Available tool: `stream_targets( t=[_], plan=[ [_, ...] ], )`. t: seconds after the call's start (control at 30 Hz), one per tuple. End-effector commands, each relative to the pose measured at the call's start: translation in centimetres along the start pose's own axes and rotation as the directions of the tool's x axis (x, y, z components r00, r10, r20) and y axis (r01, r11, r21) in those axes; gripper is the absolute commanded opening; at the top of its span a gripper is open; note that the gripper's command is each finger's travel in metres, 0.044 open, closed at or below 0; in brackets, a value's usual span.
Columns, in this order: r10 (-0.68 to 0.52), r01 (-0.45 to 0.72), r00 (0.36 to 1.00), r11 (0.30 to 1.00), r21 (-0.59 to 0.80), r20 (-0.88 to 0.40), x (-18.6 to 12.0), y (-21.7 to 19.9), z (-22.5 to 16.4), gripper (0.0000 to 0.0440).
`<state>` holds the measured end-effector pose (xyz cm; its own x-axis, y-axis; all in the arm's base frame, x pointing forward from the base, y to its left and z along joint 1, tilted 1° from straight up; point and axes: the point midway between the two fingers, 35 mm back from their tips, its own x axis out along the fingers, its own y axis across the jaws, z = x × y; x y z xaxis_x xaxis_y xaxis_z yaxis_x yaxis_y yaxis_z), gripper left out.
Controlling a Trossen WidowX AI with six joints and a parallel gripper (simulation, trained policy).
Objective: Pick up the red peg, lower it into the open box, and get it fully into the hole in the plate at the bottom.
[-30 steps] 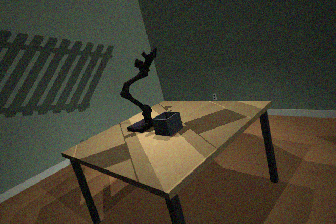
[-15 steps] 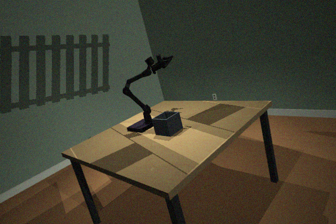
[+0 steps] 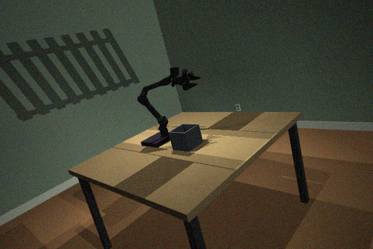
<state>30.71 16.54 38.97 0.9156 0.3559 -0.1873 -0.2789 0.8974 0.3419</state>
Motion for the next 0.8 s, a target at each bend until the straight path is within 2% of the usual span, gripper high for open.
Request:
stream_targets(
  t=[0.0,0.4,0.77],
  plan=[
    [-0.051,0.058,0.993,0.996,0.073,-0.104,0.6,-2.1,-2.1,0.044],
    [-0.122,0.26,0.9,0.921,0.291,-0.419,0.0,-6.5,-9.0,0.044],
    [-0.134,0.499,0.74,0.767,0.403,-0.659,-2.3,-8.6,-14.7,0.044]
  ],
)
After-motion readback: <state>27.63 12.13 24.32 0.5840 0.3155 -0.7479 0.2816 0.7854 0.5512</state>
